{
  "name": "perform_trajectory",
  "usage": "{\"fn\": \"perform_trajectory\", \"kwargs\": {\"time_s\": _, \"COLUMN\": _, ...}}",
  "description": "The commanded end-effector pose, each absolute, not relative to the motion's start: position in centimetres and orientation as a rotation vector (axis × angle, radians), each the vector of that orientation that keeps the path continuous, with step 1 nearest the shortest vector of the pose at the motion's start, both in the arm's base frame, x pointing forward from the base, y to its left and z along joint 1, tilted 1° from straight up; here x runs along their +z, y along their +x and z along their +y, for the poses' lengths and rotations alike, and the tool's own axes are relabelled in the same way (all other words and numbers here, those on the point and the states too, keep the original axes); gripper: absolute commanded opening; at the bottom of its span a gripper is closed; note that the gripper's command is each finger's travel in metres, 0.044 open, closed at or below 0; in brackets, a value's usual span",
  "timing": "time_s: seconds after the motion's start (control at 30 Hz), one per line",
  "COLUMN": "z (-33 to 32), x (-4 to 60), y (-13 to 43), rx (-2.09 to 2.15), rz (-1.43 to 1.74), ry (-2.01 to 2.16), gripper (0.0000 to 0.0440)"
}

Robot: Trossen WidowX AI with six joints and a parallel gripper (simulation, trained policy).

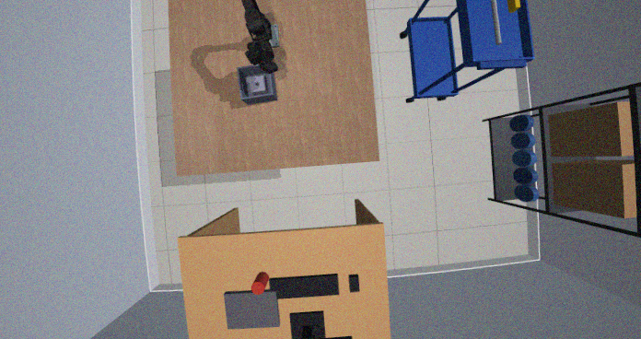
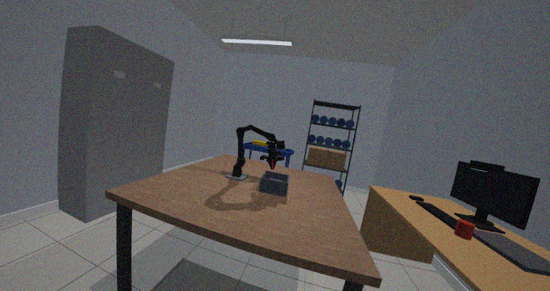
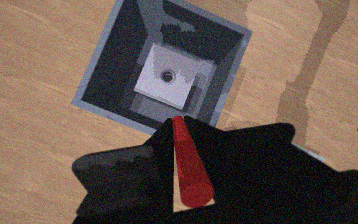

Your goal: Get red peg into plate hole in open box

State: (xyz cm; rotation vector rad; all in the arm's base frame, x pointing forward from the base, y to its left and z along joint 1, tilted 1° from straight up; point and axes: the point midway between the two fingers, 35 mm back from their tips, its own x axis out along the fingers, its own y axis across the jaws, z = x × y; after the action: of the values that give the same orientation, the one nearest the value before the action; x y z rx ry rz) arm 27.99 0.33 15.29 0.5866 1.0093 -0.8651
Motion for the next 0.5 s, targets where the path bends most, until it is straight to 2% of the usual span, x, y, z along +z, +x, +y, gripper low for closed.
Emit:
{"fn": "perform_trajectory", "kwargs": {"time_s": 0.0, "z": -1.3, "x": 15.2, "y": 29.3, "rx": -0.879, "rz": 0.988, "ry": 0.589, "gripper": 0.0}}
{"fn": "perform_trajectory", "kwargs": {"time_s": 0.47, "z": -5.4, "x": 12.4, "y": 32.1, "rx": -0.835, "rz": 1.046, "ry": 0.558, "gripper": 0.0002}}
